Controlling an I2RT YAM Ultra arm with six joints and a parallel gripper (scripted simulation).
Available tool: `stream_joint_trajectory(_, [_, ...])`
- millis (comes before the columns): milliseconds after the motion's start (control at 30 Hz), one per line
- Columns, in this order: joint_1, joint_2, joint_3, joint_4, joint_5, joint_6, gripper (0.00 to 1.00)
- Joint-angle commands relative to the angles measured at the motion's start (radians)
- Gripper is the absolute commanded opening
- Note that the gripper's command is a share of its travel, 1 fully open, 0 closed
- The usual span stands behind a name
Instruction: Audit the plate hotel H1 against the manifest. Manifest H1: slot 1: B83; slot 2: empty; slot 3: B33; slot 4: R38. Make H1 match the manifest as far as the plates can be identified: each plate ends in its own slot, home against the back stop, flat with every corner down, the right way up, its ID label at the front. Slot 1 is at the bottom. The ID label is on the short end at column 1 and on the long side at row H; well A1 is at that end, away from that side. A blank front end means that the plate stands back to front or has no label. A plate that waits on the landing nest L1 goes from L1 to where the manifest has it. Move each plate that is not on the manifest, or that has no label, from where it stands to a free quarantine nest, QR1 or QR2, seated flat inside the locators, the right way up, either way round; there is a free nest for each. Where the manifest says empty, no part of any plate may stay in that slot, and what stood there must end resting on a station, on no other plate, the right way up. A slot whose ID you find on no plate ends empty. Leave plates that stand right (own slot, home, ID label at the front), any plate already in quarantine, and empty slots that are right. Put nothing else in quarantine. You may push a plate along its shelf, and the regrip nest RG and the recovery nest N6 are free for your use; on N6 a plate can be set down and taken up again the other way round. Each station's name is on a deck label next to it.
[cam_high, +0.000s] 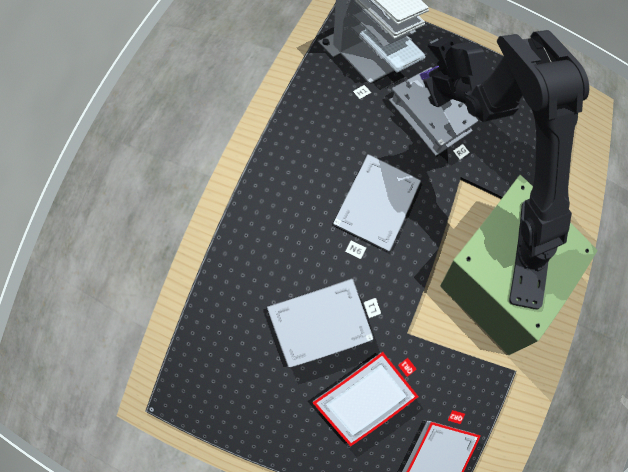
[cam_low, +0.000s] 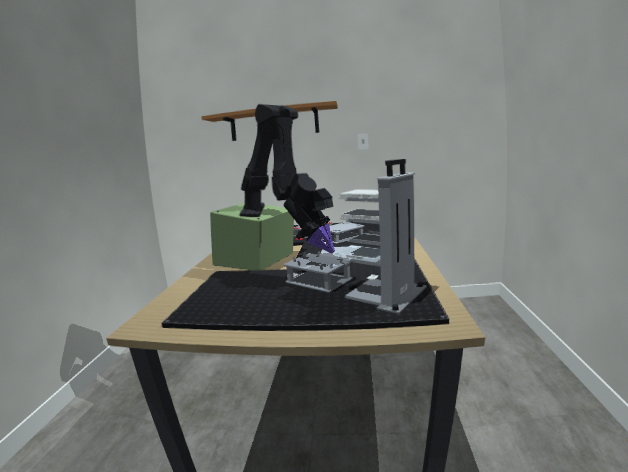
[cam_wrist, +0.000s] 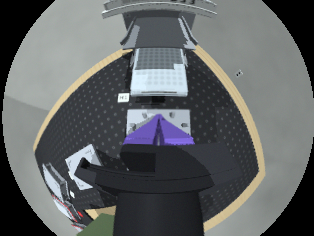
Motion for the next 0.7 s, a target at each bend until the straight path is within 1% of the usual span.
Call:
stream_joint_trajectory(0, [0.013, 0.001, 0.037, -0.014, 0.004, 0.007, 0.0])
stream_joint_trajectory(67, [0.014, 0.014, 0.042, -0.018, 0.006, 0.007, 0.0])
stream_joint_trajectory(167, [0.014, 0.008, 0.051, -0.022, 0.008, 0.009, 0.0])
stream_joint_trajectory(300, [0.018, 0.021, 0.061, -0.029, 0.009, 0.01, 0.0])
stream_joint_trajectory(400, [0.018, 0.02, 0.064, -0.03, 0.01, 0.011, 0.0])
stream_joint_trajectory(433, [0.016, -0.002, 0.07, -0.034, 0.009, 0.01, 0.0])
stream_joint_trajectory(567, [0.023, 0.025, 0.078, -0.039, 0.012, 0.013, 0.0])
stream_joint_trajectory(667, [0.025, 0.029, 0.086, -0.043, 0.013, 0.014, 0.0])
